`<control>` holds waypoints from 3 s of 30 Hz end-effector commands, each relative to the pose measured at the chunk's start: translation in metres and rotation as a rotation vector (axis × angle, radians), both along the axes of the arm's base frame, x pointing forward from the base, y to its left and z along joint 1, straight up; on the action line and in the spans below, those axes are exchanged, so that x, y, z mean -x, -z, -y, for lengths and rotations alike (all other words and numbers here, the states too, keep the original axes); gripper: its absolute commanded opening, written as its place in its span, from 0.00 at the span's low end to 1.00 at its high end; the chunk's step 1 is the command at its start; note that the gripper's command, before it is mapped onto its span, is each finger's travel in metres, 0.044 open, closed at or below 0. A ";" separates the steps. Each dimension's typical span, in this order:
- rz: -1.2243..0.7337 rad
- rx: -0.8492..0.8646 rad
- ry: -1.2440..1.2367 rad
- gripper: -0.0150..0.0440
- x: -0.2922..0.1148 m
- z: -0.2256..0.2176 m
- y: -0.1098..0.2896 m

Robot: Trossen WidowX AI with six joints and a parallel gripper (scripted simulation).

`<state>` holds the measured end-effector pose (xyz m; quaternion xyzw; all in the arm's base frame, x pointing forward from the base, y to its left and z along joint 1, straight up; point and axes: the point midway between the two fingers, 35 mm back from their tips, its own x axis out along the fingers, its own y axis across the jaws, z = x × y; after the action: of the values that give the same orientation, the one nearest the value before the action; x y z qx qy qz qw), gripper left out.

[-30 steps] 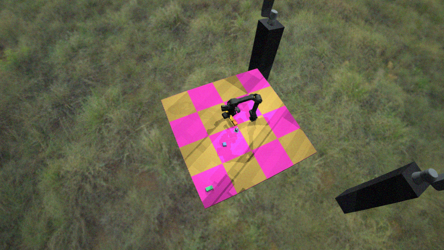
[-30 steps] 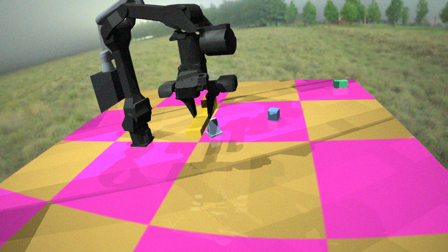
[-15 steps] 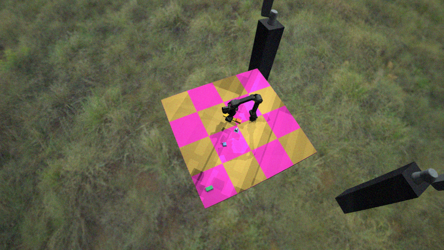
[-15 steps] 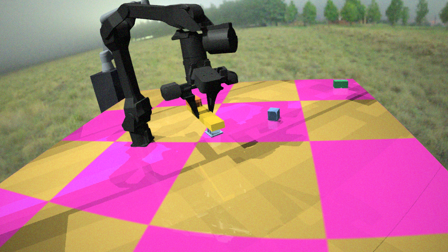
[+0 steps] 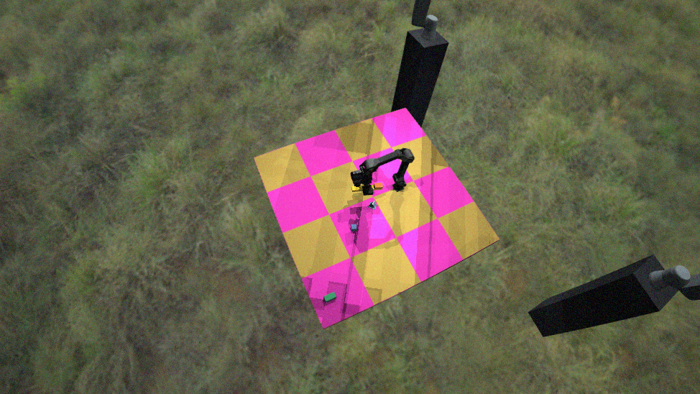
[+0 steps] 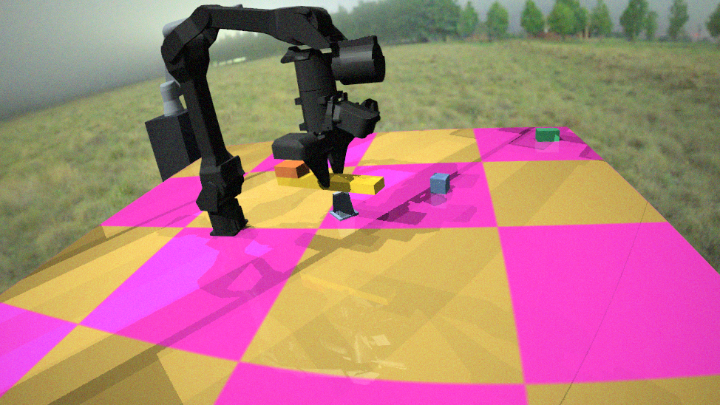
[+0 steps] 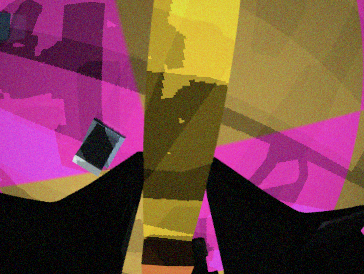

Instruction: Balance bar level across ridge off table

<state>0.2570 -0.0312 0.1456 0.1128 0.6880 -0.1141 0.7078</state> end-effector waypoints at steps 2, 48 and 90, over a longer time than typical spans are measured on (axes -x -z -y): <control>-0.003 0.001 -0.194 0.25 -0.001 -0.006 0.000; -0.002 0.046 -2.021 0.25 0.000 -0.087 -0.001; 0.001 0.060 -2.636 0.25 0.038 -0.115 0.035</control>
<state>0.2187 0.0837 0.1151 -0.6520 0.2815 0.6413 0.2904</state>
